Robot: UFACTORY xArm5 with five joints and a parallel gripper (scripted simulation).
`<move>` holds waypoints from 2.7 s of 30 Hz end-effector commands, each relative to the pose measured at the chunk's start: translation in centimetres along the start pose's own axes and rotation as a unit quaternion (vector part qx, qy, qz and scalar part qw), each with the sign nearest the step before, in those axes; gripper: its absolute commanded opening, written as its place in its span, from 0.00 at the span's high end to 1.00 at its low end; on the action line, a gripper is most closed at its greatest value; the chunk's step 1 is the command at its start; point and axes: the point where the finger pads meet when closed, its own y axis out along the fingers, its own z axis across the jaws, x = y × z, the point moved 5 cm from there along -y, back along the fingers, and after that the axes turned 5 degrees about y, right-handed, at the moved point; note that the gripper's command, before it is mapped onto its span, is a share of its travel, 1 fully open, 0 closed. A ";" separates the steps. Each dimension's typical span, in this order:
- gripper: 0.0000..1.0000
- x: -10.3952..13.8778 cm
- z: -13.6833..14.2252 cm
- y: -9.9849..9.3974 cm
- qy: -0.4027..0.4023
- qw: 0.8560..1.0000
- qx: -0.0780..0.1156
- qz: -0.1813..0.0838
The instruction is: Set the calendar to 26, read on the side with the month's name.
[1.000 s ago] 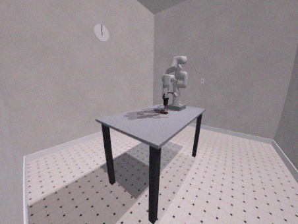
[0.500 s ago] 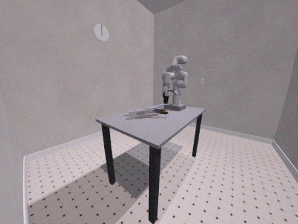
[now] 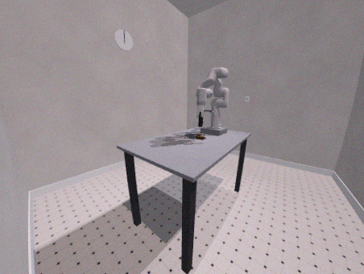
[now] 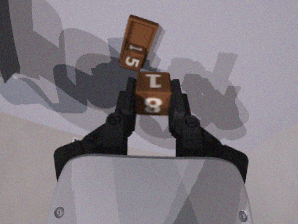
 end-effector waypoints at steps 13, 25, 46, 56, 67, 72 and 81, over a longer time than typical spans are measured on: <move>0.73 2.3 3.7 0.1 -0.256 0.967 0.000 0.000; 0.73 4.0 6.1 0.4 -0.423 0.906 0.000 0.001; 0.73 5.6 8.1 1.0 -0.559 0.829 0.000 0.001; 0.73 5.6 8.1 1.1 -0.560 0.829 0.000 0.001; 0.73 5.6 8.1 3.4 -0.562 0.827 0.000 0.001; 0.73 5.7 8.1 5.8 -0.562 0.827 0.000 0.001; 0.73 5.7 8.2 8.9 -0.562 0.827 0.000 0.001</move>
